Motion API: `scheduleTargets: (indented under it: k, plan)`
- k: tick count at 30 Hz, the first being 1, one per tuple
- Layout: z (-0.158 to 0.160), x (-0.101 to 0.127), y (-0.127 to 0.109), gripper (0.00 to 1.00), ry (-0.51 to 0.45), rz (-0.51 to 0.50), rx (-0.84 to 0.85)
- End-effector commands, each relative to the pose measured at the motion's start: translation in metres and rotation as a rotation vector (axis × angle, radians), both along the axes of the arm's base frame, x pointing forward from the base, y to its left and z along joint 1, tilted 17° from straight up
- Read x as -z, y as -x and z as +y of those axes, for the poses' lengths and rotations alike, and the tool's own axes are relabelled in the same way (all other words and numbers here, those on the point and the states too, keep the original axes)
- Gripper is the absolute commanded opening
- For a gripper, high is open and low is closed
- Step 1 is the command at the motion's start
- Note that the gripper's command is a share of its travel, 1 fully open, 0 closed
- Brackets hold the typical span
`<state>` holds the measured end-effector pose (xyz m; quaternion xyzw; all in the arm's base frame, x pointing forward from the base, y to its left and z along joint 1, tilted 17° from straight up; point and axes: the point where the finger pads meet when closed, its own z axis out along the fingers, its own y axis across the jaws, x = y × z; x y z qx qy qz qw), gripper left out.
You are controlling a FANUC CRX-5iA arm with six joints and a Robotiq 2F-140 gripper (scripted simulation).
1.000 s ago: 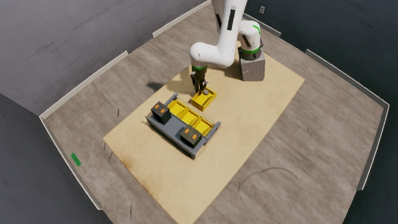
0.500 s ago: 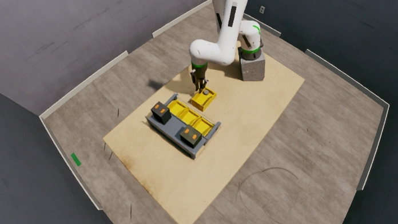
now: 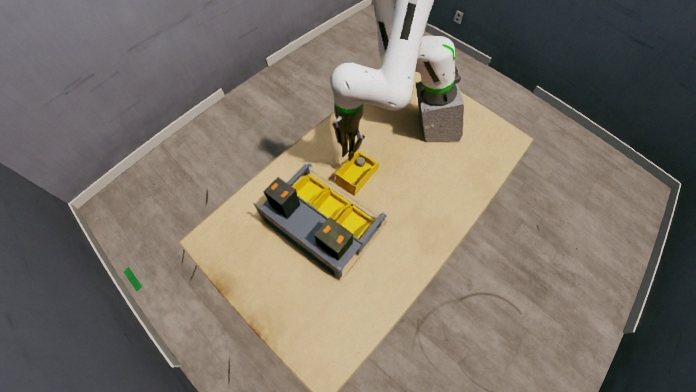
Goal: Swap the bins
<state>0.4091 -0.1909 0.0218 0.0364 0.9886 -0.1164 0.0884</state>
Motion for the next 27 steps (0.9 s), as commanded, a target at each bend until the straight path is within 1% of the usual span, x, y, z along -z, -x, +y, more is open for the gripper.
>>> scheduleTargets:
  k: [1, 19, 27]
  plan:
    - [0.001, -0.007, 0.001, 0.24, 0.0, -0.001, 0.0]
    - [0.007, -0.031, 0.005, 0.24, 0.0, -0.001, 0.0]
    - [0.009, -0.036, 0.006, 0.24, 0.0, -0.001, 0.0]
